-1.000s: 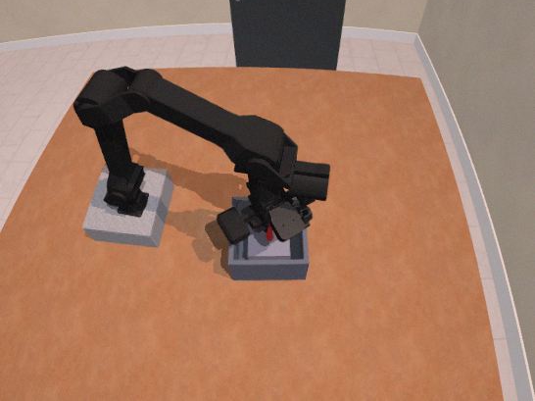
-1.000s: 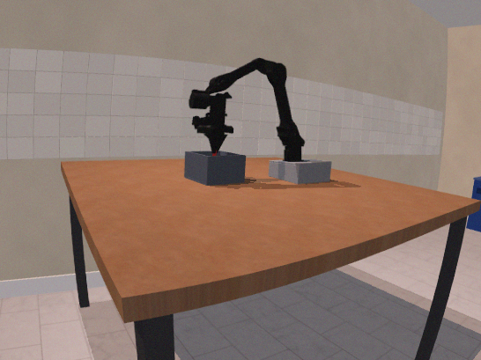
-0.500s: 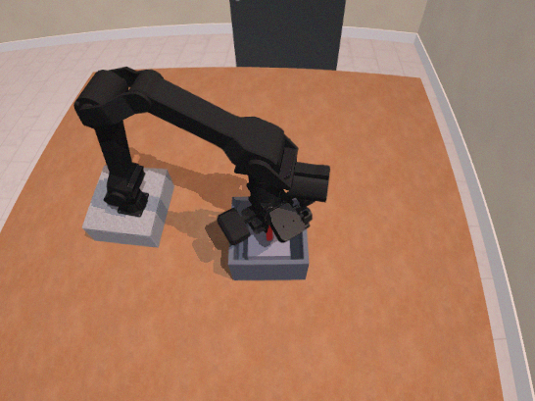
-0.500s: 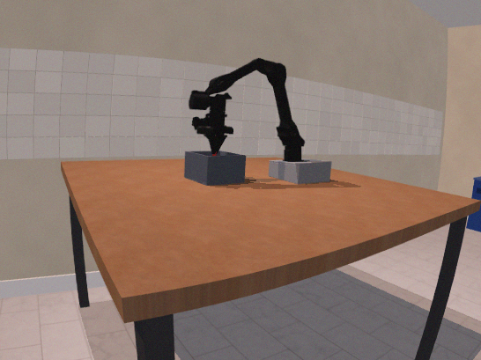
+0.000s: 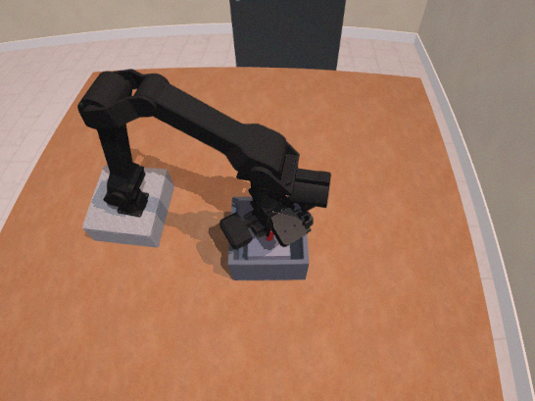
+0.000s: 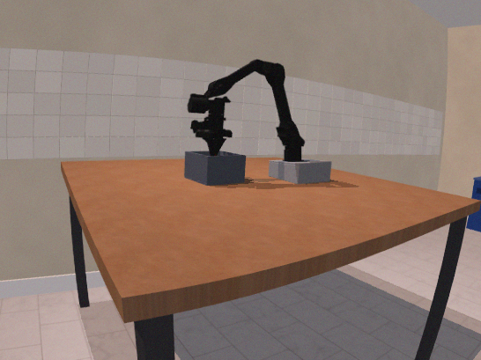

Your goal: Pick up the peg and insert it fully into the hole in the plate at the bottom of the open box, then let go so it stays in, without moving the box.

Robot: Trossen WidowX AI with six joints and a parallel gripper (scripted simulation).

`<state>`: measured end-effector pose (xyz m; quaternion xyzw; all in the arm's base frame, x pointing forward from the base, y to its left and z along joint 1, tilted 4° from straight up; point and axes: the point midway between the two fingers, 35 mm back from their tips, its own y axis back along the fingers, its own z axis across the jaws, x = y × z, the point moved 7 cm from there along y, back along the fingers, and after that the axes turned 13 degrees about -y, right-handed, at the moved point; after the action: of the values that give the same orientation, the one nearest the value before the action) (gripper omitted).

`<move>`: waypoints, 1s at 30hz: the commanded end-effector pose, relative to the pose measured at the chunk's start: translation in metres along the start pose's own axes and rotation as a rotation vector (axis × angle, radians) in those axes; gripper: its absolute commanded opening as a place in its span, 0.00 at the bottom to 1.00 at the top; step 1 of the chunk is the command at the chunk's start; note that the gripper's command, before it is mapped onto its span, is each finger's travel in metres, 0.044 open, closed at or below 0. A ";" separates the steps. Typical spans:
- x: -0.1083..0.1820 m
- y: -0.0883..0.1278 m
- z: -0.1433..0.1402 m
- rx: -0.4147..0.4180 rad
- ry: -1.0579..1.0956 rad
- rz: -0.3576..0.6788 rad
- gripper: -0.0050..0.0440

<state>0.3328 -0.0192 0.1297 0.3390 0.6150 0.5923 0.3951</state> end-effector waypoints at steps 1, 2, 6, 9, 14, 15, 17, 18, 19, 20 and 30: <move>0.000 -0.008 0.000 0.010 0.004 0.009 0.10; -0.001 -0.009 0.000 0.010 0.004 0.009 0.10; -0.002 -0.011 0.000 0.010 0.004 0.009 0.10; -0.004 -0.015 0.001 0.010 0.004 0.009 0.10; -0.006 -0.018 0.001 0.010 0.004 0.009 0.10; -0.006 -0.018 0.001 0.010 0.004 0.009 0.10; -0.007 -0.019 0.001 0.010 0.004 0.009 0.10; -0.007 -0.020 0.001 0.010 0.004 0.009 0.10; -0.007 -0.021 0.001 0.010 0.004 0.009 0.10; -0.007 -0.021 0.001 0.010 0.004 0.009 0.10; -0.011 -0.027 0.002 0.010 0.004 0.009 0.10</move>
<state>0.3390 -0.0279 0.1125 0.3381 0.6163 0.5929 0.3929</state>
